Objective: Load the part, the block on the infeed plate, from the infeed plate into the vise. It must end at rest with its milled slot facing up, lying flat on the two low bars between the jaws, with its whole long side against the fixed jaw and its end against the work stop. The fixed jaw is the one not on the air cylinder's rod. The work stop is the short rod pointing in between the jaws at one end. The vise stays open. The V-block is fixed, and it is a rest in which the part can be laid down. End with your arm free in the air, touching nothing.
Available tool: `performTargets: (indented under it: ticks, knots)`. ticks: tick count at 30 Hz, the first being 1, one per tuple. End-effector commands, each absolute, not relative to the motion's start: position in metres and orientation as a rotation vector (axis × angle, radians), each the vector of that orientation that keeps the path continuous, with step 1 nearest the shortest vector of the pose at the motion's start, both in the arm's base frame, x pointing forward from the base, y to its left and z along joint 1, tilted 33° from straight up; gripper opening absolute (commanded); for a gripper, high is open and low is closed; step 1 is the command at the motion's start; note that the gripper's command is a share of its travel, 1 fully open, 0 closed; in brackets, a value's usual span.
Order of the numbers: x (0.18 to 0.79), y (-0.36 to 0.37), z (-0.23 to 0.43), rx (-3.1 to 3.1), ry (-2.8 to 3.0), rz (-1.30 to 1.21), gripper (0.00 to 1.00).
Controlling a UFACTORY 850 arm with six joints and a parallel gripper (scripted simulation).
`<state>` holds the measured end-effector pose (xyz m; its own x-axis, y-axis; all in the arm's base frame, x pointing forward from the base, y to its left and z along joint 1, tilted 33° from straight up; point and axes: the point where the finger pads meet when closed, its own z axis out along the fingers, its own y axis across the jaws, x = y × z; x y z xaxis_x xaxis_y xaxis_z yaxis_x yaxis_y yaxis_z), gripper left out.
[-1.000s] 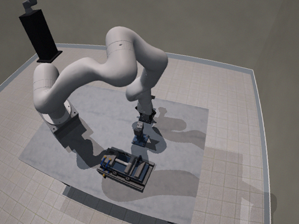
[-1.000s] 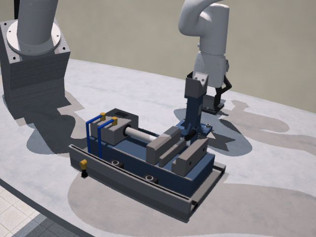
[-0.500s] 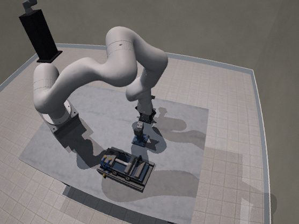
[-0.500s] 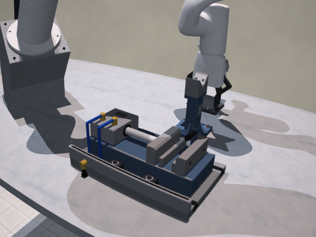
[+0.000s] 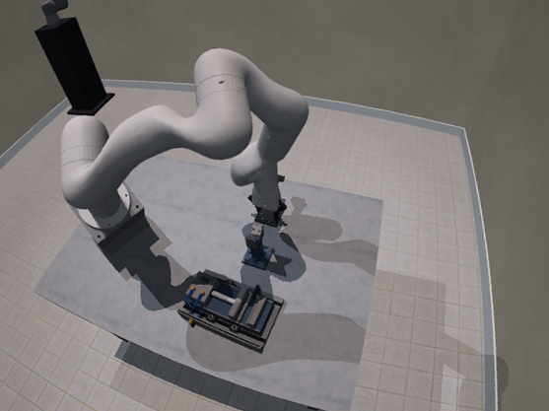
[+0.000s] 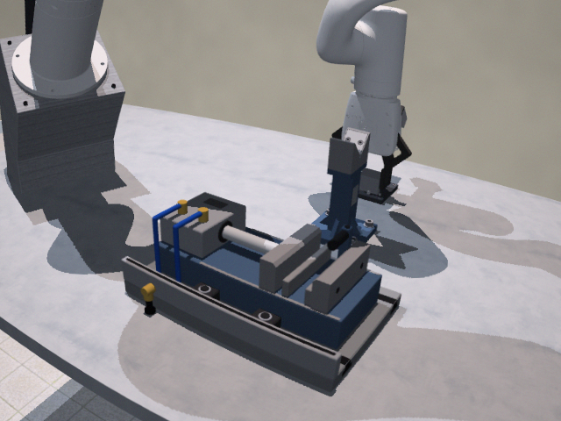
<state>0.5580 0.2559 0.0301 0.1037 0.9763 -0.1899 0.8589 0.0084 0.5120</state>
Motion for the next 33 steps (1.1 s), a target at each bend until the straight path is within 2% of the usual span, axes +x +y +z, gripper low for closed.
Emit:
performTargets:
  ticks: [1, 18, 33]
  knots:
    - [0.558, 0.257, 0.031, 1.881, 1.786, 0.305, 0.00]
    - [0.548, 0.261, 0.047, 1.881, 1.786, 0.305, 0.00]
    - [0.523, 0.272, 0.090, 1.881, 1.786, 0.305, 0.00]
